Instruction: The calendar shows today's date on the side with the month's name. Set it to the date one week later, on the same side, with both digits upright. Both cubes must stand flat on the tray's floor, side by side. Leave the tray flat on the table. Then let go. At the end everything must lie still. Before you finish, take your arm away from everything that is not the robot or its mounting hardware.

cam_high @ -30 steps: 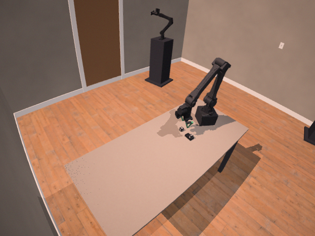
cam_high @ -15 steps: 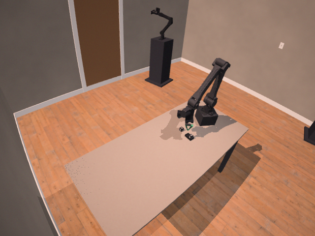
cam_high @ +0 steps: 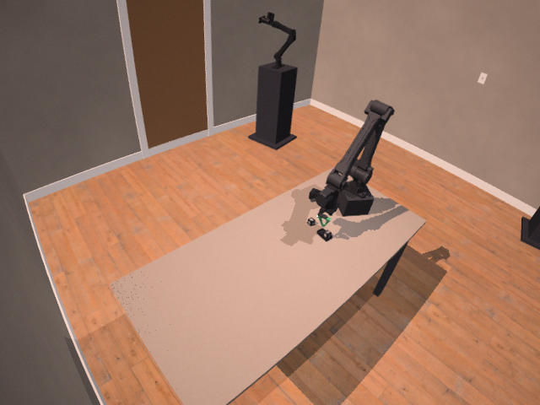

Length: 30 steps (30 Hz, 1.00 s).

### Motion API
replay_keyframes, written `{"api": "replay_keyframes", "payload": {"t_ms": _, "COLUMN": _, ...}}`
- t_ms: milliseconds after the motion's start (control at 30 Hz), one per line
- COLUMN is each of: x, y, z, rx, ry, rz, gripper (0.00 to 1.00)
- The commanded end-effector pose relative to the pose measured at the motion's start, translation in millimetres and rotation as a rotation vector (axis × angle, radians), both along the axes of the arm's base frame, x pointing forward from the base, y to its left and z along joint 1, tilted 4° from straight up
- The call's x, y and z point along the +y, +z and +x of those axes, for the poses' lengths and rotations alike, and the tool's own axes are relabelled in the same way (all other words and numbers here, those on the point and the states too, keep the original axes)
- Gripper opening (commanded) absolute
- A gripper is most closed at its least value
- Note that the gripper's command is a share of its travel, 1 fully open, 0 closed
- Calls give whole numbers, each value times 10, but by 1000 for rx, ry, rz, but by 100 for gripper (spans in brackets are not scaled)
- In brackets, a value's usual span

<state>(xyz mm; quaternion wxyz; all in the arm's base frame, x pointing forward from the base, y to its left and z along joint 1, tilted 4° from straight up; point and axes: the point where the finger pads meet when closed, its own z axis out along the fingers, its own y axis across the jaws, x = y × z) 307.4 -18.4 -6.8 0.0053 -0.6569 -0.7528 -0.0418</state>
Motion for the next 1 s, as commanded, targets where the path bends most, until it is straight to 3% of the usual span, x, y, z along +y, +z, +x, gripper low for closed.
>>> {"api": "replay_keyframes", "payload": {"t_ms": 0, "x": 11, "y": 212, "z": 270, "rx": -52, "ry": -133, "rz": -15, "gripper": 100}}
{"api": "replay_keyframes", "payload": {"t_ms": 300, "x": 224, "y": 233, "z": 292, "rx": -39, "ry": -382, "rz": 9, "gripper": 100}}
{"api": "replay_keyframes", "payload": {"t_ms": 567, "x": 205, "y": 237, "z": 295, "rx": -37, "ry": -433, "rz": 13, "gripper": 100}}
{"api": "replay_keyframes", "payload": {"t_ms": 600, "x": 205, "y": 237, "z": 295, "rx": -37, "ry": -433, "rz": 13, "gripper": 44}}
{"api": "replay_keyframes", "payload": {"t_ms": 967, "x": 207, "y": 237, "z": 295, "rx": -37, "ry": -431, "rz": 14, "gripper": 44}}
